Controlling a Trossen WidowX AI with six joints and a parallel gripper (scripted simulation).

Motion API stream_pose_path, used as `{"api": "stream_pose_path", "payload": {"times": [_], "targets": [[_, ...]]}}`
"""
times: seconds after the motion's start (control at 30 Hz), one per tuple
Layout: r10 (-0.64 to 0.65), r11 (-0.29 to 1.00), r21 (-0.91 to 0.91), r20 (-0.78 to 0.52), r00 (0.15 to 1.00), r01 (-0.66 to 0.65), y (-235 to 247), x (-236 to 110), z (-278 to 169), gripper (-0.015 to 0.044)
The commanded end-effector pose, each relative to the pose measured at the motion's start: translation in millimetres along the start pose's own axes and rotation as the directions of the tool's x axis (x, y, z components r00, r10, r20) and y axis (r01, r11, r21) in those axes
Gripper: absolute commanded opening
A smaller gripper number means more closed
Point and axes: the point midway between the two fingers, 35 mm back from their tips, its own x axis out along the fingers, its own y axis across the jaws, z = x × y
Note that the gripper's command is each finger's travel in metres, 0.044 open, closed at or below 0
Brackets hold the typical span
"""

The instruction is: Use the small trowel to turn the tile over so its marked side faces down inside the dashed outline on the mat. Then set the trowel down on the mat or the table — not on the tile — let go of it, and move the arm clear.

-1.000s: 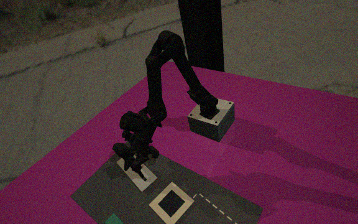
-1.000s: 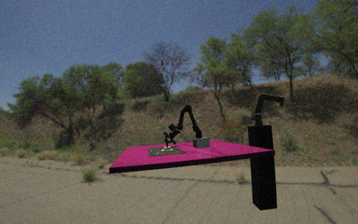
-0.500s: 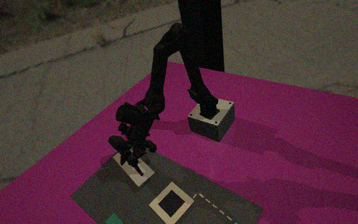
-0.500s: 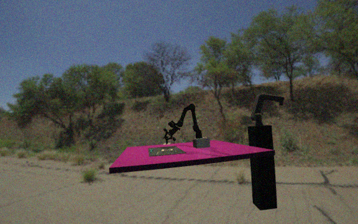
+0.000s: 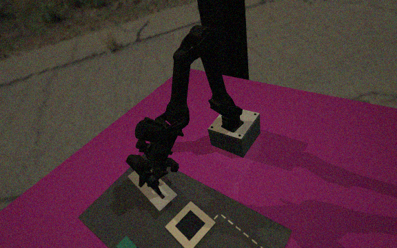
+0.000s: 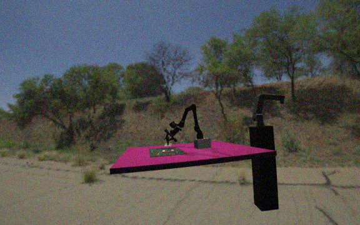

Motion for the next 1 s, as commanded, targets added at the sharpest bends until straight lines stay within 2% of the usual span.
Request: {"api": "stream_pose_path", "payload": {"times": [0.0, 0.97], "targets": [[0.011, 1.0, -0.028, 0.012, 1.0, -0.011, -2, -2, -14, 0.0], [0.013, 0.999, -0.052, 0.018, 1.0, -0.012, -33, 21, -26, 0.0]]}}
